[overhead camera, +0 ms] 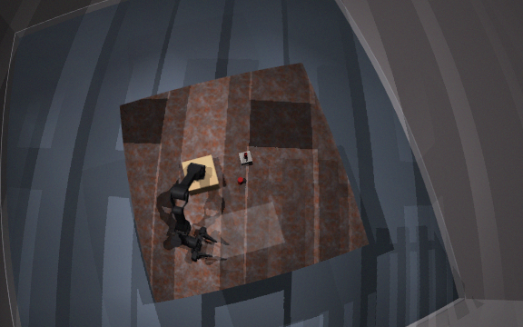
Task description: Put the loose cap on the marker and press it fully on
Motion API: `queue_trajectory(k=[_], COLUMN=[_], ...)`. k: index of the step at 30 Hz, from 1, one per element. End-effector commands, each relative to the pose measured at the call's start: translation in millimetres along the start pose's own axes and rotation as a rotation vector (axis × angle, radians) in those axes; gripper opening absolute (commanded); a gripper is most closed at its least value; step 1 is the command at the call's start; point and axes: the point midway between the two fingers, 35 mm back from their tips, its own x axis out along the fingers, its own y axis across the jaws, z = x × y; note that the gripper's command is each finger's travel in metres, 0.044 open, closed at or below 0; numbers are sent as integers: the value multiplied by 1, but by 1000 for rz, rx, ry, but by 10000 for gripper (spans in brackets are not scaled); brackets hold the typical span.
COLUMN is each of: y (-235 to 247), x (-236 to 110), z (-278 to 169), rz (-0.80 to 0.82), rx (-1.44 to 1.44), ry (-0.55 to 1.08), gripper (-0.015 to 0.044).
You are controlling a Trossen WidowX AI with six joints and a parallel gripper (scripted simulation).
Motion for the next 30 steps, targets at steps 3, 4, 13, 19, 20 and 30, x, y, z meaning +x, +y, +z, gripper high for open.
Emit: queue_trajectory(k=[3, 4, 13, 19, 20, 30], y=[-2, -4, -72, -131, -142, -257], x=[14, 24, 145, 187, 192, 208], z=[0, -1, -18, -29, -31, -48], rz=[-6, -12, -205, -381, -414, -825], rx=[-25, -45, -406, -639, -680, -1132], ry=[-12, -23, -168, -231, -239, -251], gripper=[321, 295, 249, 249, 249, 249])
